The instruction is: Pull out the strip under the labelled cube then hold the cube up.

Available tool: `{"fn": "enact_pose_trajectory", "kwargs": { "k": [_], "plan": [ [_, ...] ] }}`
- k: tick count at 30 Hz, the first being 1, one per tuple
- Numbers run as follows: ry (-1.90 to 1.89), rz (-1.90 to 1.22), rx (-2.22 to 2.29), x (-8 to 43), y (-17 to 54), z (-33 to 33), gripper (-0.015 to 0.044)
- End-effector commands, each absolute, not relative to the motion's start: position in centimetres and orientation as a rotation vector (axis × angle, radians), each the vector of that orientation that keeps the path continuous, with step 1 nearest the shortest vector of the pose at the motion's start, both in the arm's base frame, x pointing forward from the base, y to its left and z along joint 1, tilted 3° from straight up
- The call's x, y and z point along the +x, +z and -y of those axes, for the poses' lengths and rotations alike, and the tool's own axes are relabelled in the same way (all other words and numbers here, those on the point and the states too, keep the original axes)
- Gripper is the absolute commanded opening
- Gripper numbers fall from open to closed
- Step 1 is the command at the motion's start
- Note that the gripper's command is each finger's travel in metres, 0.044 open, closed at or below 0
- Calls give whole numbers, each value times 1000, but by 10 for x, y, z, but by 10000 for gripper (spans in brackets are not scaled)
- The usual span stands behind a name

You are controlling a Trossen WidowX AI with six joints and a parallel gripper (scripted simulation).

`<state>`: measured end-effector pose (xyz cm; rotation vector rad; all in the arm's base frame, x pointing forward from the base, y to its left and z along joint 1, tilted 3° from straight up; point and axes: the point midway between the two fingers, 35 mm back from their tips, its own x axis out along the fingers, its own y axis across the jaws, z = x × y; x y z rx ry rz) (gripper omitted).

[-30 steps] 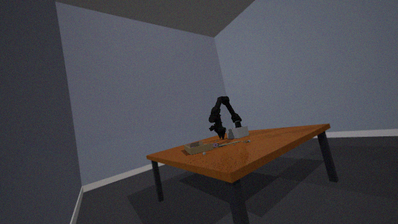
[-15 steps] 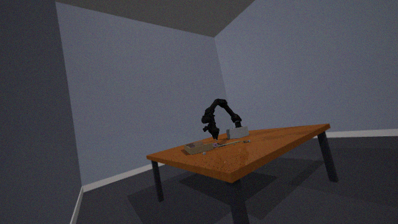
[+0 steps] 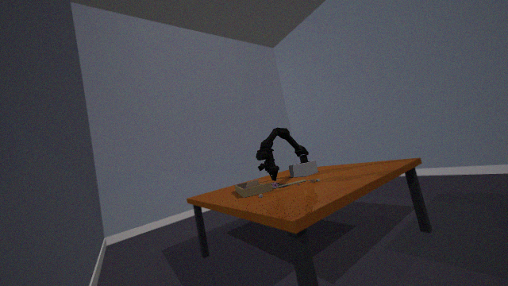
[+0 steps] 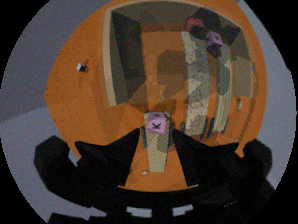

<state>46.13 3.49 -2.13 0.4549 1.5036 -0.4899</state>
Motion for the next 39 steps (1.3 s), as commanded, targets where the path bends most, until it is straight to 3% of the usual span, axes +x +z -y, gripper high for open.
{"fn": "enact_pose_trajectory", "kwargs": {
  "k": [1,23,27,34,37,39],
  "plan": [
    [-489,-1505,448,461,-29,-34,250],
    [-490,-1505,448,461,-60,-32,250],
    [-491,-1505,455,461,-58,-33,145],
    [-491,-1505,455,461,-58,-33,98],
    [-491,-1505,455,461,-57,-33,20],
    [-491,-1505,454,458,-54,-33,0]
  ]
}}
